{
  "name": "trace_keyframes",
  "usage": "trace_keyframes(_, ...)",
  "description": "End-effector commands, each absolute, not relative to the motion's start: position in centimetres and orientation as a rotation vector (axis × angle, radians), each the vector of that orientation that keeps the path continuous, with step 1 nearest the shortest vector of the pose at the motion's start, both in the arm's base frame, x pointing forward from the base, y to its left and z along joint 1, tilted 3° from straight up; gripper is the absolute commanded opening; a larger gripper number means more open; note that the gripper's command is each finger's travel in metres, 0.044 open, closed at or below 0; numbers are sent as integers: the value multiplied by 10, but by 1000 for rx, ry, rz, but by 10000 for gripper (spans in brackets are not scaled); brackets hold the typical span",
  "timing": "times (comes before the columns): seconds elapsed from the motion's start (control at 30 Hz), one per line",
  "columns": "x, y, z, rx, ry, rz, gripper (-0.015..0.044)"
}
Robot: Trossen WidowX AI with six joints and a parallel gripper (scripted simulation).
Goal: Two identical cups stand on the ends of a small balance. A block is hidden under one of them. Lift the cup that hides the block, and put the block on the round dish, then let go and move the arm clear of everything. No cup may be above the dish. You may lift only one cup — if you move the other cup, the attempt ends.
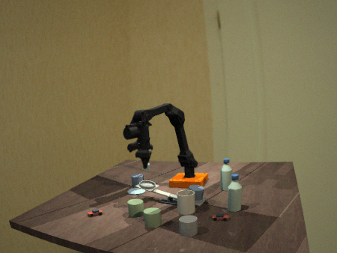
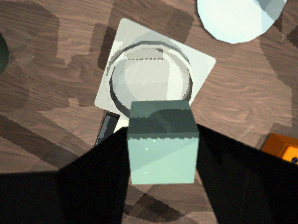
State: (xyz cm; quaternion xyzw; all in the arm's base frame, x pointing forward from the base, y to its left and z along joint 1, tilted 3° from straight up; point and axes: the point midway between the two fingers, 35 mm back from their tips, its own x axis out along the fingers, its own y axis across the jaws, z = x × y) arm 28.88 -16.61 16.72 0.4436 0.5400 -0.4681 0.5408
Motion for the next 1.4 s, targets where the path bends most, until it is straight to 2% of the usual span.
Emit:
trace_keyframes(0.0, 287, -170, 169, 1059, 1280, -1113, 0)
trace_keyframes(0.63, 196, -267, 77, 1048, 1280, -1125, 0)
trace_keyframes(1.37, 193, -269, 34, 1048, 1280, -1125, 0)
